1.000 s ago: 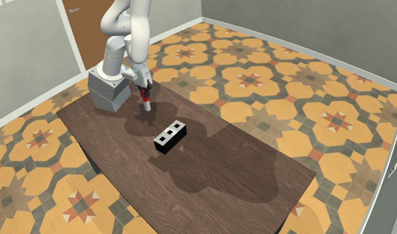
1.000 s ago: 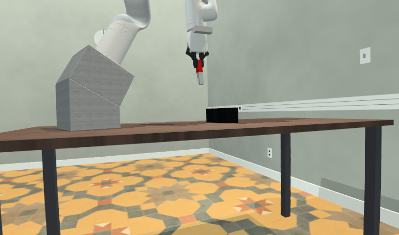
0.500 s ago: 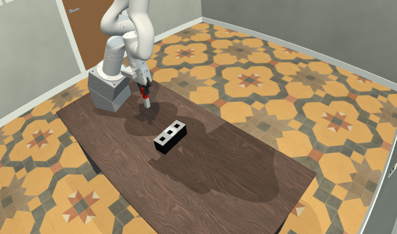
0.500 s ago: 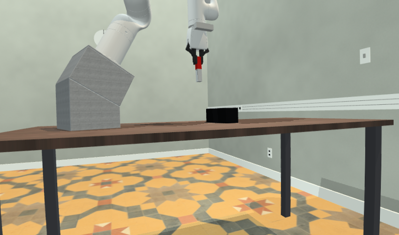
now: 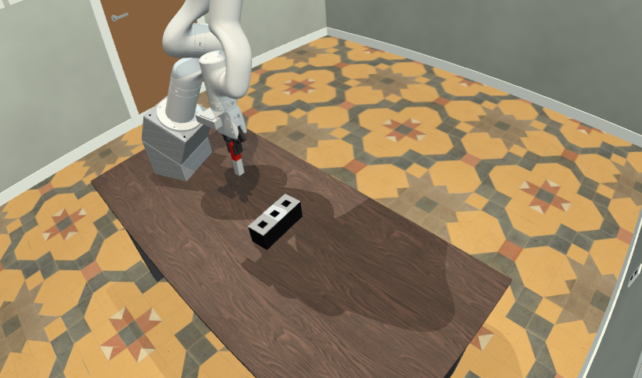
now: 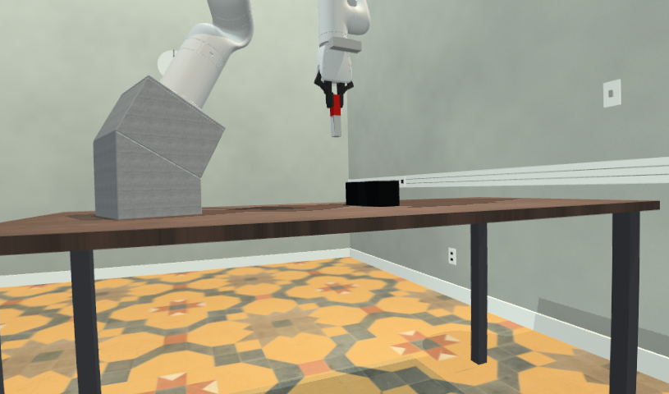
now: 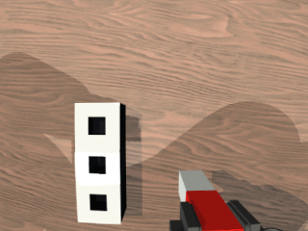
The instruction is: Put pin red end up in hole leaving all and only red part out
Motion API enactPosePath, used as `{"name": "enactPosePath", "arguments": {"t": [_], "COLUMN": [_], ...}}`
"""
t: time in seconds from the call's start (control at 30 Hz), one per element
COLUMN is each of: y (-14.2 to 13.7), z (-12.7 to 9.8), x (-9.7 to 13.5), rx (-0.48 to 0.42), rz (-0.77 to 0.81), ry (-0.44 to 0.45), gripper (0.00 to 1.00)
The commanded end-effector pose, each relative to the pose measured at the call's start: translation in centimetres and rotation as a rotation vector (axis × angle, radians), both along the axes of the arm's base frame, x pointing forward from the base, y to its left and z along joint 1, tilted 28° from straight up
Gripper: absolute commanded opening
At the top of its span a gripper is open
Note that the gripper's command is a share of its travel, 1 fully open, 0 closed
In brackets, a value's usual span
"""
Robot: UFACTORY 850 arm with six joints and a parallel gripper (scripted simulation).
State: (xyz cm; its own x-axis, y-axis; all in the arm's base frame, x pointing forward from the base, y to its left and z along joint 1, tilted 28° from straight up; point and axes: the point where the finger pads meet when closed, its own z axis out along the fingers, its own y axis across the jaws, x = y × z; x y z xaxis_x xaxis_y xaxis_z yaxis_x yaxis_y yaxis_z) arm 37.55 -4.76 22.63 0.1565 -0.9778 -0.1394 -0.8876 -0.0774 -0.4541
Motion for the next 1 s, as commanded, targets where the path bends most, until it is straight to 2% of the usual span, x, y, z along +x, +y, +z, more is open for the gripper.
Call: {"name": "enactPosePath", "arguments": {"t": [0.0,0.07,0.43,0.47,0.97], "y": [-2.0,-2.9,-2.9,-3.9,-3.9], "z": [2.6,3.8,3.8,4.9,4.9], "x": [6.3,9.1,9.1,11.9,11.9], "rx": [-0.003,-0.003,-0.003,-0.002,-0.002], "rz": [0.002,0.002,0.002,0.002,0.002], "ry": [0.000,0.000,0.000,-0.004,-0.004], "gripper": [0.00,0.00,0.00,0.00,0.00]}}
